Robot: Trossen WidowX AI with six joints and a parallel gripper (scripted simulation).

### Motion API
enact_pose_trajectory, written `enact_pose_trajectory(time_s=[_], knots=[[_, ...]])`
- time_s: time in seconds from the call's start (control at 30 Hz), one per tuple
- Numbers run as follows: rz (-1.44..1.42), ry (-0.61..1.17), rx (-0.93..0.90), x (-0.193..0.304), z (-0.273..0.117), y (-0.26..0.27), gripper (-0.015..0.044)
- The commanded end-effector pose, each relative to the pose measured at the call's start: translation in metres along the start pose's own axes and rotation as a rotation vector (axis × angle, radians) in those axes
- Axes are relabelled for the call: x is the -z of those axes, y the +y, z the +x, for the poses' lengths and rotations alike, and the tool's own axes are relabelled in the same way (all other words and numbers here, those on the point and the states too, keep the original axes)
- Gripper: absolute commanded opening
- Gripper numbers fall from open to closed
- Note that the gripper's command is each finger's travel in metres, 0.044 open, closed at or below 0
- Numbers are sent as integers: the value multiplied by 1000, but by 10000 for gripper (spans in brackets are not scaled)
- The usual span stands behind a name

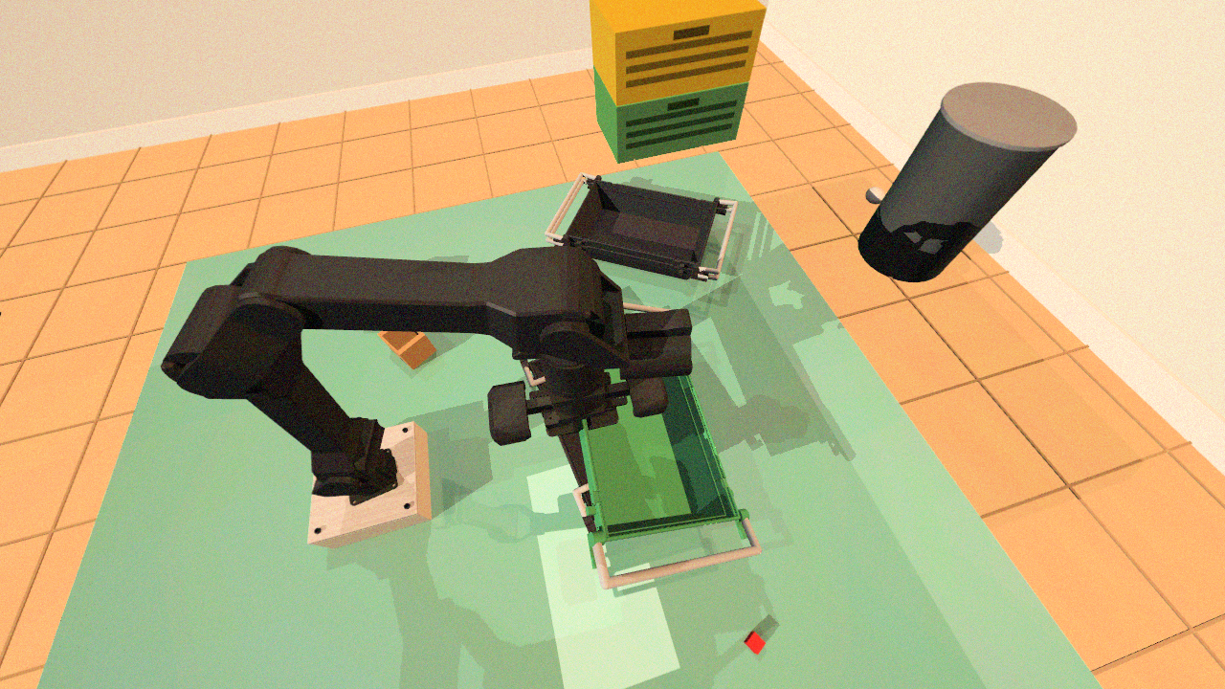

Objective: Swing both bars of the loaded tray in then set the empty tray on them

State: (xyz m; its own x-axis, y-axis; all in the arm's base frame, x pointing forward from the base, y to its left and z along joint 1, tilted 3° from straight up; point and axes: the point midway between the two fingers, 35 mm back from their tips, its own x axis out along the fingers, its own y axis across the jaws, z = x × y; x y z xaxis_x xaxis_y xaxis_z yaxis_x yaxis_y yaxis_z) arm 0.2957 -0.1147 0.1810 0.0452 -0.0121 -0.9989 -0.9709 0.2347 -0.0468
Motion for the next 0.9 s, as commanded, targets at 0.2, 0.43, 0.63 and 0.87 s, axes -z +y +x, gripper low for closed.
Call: enact_pose_trajectory(time_s=[0.2, 0.43, 0.63, 0.87], knots=[[-146, 3, 27, -38, -6, -3, 0], [-223, 2, 29, -58, -7, -2, 0], [-223, 2, 29, -58, -7, -2, 0], [-223, 2, 29, -58, -7, -2, 0]])
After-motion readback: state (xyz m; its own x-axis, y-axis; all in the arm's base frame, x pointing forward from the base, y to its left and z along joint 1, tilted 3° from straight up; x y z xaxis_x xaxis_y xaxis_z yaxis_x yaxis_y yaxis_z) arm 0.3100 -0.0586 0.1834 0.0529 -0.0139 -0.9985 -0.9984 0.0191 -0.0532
